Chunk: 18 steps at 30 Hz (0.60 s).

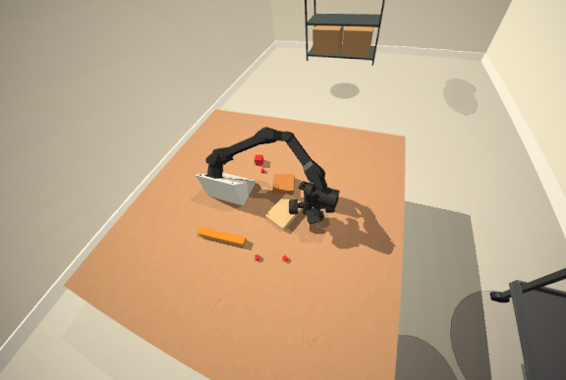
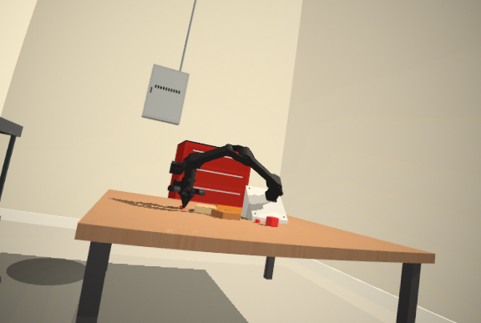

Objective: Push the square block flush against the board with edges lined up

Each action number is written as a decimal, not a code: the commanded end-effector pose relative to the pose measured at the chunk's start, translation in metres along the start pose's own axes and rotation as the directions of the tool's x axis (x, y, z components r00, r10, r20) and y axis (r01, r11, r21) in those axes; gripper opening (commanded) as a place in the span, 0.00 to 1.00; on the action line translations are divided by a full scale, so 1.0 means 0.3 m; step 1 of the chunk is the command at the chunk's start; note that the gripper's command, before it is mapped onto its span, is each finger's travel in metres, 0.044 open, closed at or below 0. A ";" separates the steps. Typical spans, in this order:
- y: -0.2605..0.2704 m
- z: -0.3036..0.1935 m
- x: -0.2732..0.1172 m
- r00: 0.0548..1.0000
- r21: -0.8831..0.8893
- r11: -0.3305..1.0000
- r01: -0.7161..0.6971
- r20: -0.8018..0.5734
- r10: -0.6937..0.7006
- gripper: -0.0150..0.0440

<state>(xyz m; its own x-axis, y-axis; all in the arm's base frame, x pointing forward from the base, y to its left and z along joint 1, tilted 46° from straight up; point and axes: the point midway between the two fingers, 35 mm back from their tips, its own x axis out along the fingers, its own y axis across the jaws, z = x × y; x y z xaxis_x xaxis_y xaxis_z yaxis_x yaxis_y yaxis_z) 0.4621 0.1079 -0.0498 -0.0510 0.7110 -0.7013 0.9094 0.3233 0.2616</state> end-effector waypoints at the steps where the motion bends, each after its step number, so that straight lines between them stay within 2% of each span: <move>1: -0.006 0.023 0.006 1.000 -0.002 1.000 0.005 0.000 -0.005 0.25; 18: -0.020 0.090 0.006 1.000 -0.002 1.000 0.004 0.000 -0.004 0.25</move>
